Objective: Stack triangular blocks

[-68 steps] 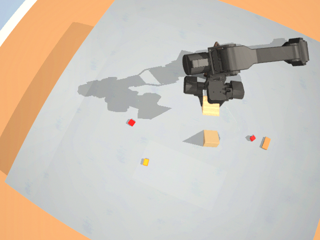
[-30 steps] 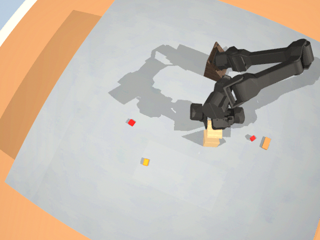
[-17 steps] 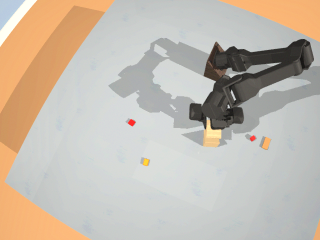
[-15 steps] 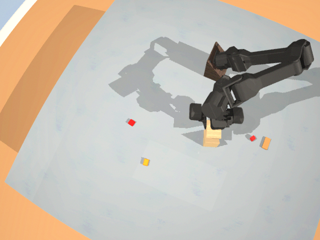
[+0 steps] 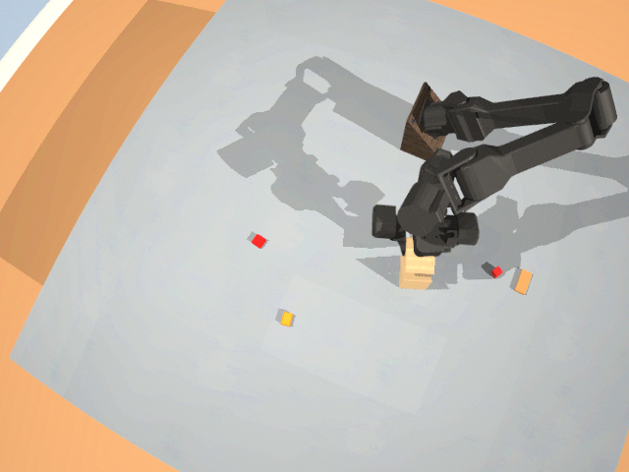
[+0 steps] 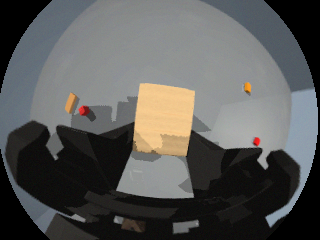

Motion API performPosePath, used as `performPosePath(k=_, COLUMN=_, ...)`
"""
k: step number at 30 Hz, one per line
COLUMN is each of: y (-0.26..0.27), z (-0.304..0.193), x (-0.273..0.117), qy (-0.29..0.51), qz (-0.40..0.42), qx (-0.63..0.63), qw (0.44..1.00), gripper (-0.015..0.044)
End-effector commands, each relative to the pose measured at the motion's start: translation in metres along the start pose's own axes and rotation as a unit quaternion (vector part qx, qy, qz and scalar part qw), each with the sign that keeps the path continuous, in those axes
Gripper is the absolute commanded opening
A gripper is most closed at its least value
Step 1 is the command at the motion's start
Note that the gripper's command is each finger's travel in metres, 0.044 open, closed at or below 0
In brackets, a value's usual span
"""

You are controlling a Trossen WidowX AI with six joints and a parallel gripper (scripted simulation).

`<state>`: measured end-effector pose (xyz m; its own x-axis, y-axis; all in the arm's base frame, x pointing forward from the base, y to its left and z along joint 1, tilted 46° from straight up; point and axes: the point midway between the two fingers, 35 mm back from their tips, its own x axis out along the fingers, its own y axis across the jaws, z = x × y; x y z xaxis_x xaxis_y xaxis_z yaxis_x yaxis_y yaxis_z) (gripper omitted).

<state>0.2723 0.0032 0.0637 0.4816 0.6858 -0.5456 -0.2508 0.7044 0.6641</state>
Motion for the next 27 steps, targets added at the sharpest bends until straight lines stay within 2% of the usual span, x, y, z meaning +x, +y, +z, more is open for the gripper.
performPosePath(k=1, y=0.0, z=-0.002, x=0.002, qy=0.001, qz=0.0, qx=0.003, qw=1.0, gripper=0.0)
performPosePath(k=27, y=0.0, z=-0.002, x=0.019, qy=0.0, qz=0.001, qx=0.003, qw=1.0, gripper=0.0)
